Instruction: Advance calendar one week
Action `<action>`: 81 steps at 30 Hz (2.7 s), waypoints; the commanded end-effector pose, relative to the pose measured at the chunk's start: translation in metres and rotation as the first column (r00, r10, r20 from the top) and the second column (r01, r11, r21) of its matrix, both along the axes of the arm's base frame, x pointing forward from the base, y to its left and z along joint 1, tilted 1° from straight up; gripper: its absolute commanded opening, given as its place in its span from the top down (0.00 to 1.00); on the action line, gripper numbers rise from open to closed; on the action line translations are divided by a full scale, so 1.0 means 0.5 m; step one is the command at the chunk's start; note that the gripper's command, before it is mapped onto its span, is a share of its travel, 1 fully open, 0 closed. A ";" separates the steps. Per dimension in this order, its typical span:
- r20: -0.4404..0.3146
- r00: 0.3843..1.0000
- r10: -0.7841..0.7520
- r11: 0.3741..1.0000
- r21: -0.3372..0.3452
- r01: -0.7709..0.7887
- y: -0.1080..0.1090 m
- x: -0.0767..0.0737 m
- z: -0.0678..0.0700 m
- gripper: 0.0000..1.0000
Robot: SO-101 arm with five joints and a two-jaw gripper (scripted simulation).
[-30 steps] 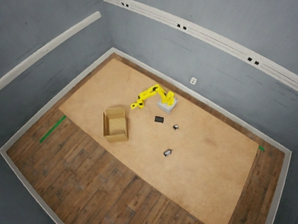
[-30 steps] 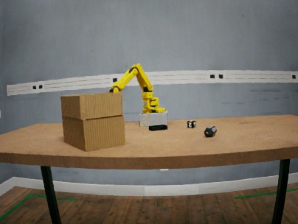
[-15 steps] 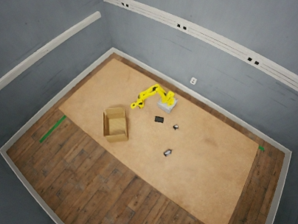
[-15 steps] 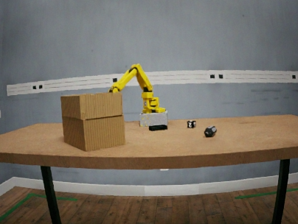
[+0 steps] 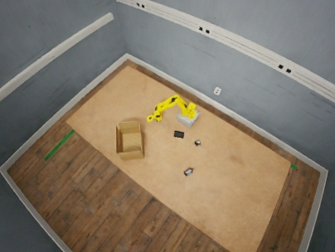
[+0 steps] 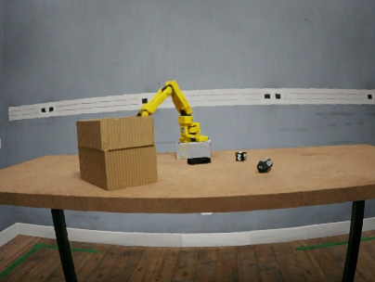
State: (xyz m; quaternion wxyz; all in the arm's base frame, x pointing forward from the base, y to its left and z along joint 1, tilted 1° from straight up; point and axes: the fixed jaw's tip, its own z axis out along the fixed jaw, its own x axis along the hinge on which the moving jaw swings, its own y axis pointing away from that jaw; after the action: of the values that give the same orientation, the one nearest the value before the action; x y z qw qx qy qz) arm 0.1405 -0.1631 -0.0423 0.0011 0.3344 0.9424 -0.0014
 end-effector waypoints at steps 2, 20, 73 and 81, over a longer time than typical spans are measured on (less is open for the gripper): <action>-0.007 1.000 -0.006 1.000 0.010 0.006 -0.001 -0.005 -0.005 0.80; -0.007 1.000 -0.006 1.000 0.010 0.006 -0.001 -0.005 -0.005 0.94; 0.002 1.000 -0.009 1.000 -0.001 0.009 -0.003 -0.004 0.094 1.00; 0.089 0.995 -0.039 0.994 -0.102 0.048 -0.010 0.001 0.087 1.00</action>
State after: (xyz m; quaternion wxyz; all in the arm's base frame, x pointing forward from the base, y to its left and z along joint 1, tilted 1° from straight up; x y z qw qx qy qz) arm 0.1414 -0.1646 0.0007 0.0263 0.3406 0.9397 -0.0167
